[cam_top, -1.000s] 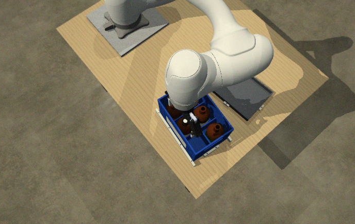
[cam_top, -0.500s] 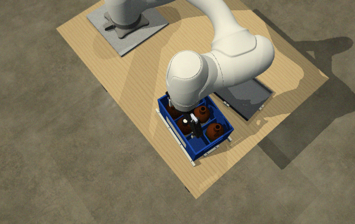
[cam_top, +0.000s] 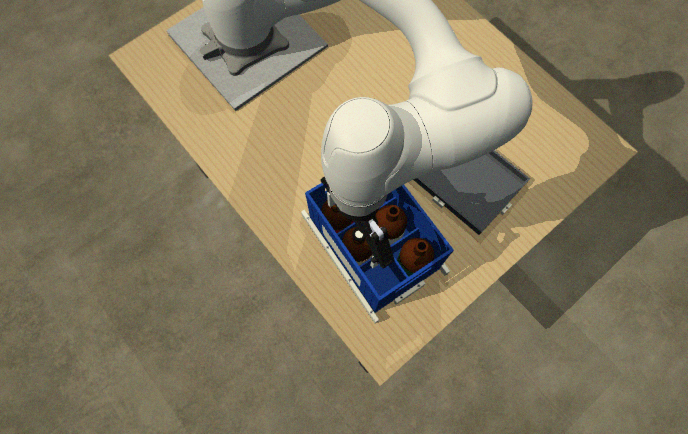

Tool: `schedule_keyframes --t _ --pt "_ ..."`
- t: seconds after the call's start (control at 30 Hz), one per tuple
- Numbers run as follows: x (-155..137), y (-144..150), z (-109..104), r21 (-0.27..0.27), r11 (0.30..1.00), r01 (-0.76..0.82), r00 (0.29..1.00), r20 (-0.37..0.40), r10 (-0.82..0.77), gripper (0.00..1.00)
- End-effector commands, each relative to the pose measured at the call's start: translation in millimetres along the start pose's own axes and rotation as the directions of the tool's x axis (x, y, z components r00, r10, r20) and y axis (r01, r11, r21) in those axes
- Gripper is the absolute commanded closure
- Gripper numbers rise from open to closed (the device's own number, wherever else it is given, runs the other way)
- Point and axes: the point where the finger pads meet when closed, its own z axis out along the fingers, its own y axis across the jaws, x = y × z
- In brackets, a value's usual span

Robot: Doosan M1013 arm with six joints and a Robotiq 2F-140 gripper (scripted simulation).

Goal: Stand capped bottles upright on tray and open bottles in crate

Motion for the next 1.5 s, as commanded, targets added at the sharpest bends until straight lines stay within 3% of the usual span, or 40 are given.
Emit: schedule_keyframes --t 0.0,0.9,1.47 --pt "0 0 0 0.000 1.000 0.000 1.000 0.000 0.000 0.00" --pt "0 0 0 0.000 1.000 0.000 1.000 0.000 0.000 0.00" --pt "50 4 0 0.000 1.000 0.000 1.000 0.000 0.000 0.00"
